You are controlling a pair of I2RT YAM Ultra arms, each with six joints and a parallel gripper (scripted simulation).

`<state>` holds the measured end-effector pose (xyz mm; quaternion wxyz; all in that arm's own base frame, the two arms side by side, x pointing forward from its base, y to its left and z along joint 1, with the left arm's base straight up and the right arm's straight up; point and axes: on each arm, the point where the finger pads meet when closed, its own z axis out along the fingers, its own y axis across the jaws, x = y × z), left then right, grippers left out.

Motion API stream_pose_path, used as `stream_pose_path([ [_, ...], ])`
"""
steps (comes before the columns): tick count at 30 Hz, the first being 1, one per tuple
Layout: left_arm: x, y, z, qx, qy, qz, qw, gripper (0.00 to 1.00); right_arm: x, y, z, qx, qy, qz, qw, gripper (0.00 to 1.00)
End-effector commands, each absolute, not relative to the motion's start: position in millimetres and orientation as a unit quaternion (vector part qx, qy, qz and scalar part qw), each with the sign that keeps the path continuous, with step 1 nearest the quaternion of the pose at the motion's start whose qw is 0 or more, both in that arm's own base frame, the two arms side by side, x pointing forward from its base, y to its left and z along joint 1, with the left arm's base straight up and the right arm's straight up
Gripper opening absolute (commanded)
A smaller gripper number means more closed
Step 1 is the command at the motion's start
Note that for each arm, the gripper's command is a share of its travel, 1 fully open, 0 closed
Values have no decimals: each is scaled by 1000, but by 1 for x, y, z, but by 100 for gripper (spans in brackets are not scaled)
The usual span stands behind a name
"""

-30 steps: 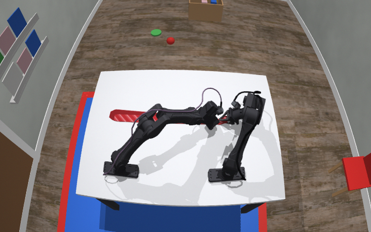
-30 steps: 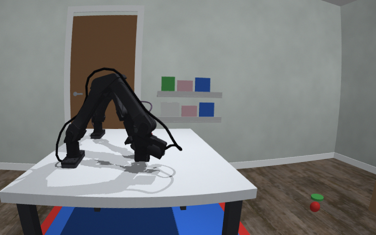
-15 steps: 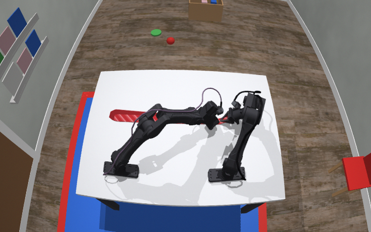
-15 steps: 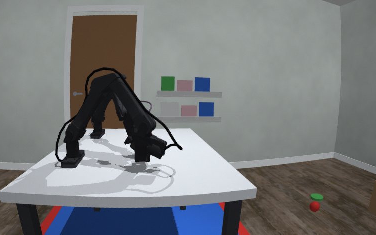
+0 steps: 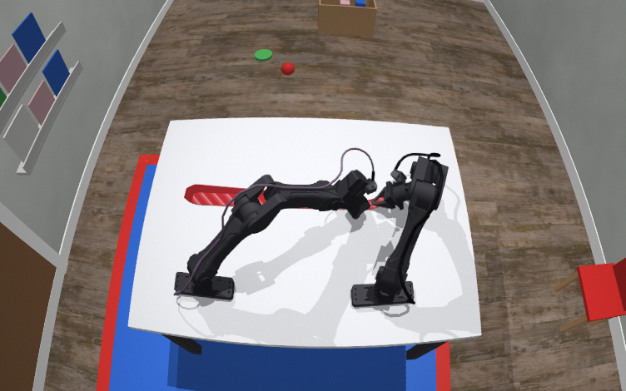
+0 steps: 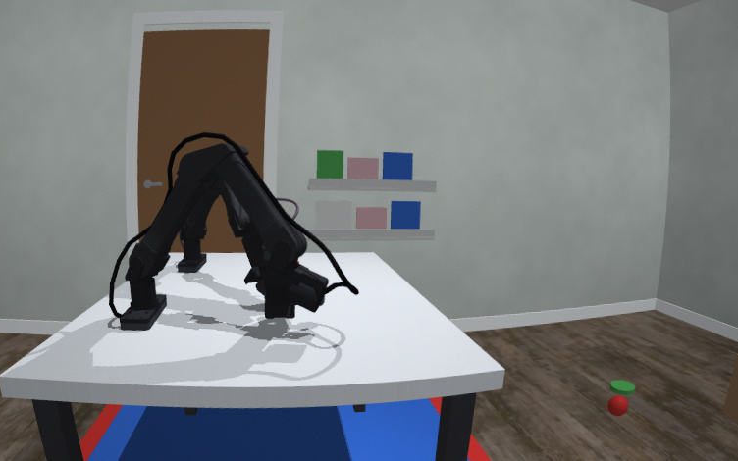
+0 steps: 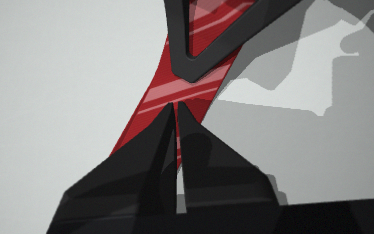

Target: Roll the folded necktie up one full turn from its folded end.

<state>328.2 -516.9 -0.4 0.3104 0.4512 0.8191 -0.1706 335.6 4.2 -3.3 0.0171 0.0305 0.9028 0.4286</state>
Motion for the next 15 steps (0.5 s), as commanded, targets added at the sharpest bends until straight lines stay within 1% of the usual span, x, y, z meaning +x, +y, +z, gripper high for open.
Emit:
stream_pose_path([
  [1,327,-519,3,454,815,-176,313,3,339,2,-2,26,902,430,32,6],
  [15,327,-513,25,452,817,-175,314,3,339,2,1,26,902,430,32,6],
])
